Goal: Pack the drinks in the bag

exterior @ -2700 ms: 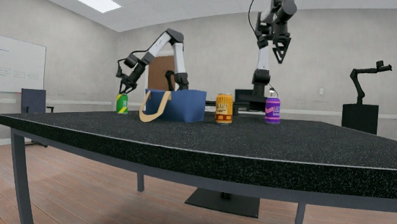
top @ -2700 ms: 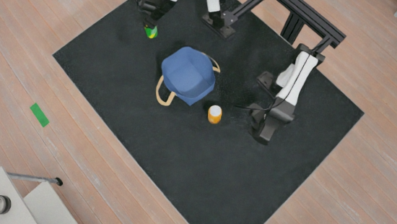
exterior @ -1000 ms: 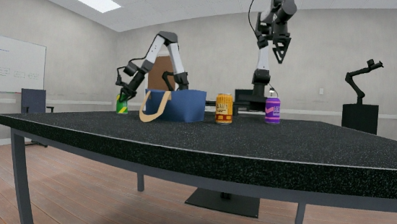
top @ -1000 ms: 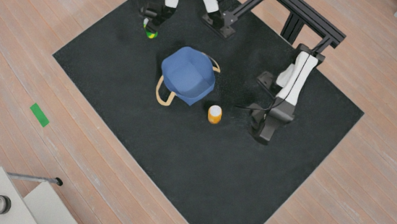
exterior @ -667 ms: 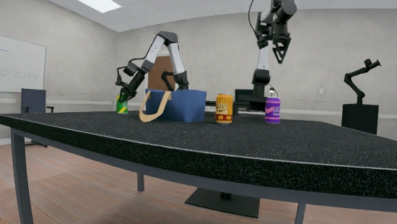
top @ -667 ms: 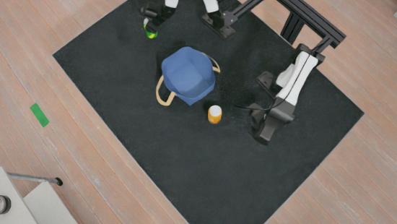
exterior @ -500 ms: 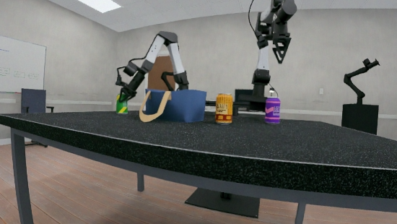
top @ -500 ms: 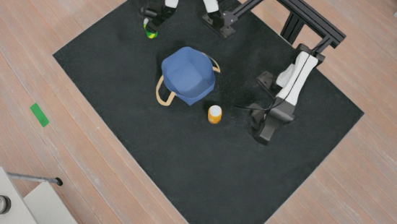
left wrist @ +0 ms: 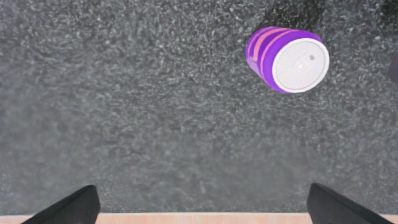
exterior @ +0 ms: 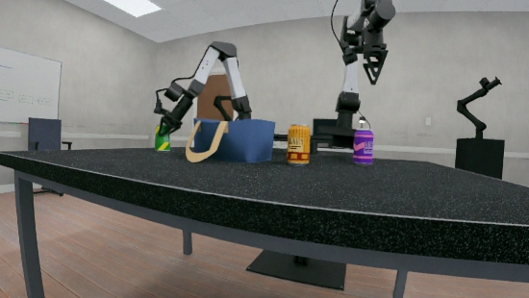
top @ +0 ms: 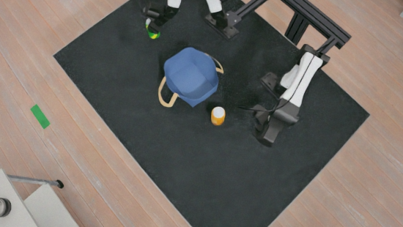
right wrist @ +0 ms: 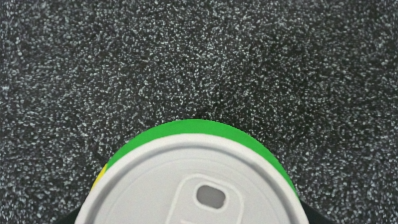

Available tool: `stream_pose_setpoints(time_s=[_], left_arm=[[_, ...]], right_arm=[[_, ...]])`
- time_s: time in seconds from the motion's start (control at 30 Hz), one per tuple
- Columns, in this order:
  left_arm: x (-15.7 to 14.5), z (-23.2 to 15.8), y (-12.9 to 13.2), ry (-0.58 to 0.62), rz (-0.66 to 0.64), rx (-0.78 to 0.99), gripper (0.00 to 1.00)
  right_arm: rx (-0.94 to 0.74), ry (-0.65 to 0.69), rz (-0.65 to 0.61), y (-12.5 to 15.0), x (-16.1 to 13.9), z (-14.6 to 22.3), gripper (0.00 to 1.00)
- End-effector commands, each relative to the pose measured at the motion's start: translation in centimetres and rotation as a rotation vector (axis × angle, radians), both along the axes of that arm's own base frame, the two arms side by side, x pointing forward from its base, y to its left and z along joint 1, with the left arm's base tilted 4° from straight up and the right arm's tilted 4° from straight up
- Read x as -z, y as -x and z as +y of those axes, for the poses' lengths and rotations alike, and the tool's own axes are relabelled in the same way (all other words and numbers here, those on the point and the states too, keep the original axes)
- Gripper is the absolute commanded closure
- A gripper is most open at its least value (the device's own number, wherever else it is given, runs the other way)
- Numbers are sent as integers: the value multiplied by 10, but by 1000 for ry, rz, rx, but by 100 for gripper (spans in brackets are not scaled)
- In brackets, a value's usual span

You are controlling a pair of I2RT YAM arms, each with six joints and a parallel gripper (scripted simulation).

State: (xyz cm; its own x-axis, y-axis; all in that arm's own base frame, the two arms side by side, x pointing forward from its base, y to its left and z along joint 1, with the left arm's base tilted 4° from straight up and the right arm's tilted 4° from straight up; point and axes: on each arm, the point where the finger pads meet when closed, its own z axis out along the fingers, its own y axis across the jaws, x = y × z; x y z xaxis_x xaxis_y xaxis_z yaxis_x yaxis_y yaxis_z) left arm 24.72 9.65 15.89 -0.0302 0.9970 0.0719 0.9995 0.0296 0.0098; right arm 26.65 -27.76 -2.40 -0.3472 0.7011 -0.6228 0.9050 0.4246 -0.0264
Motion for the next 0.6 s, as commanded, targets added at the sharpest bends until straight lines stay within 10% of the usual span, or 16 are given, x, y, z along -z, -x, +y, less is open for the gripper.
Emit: stream_pose_setpoints(time_s=[0.0, 0.57], left_arm=[[-7, -3, 0, 3, -32, 1, 0], [-7, -3, 0, 3, -32, 1, 0]], right_arm=[[-6, 0, 8, 2, 1, 2, 30], [4, 20, -15, -9, -46, -3, 30]])
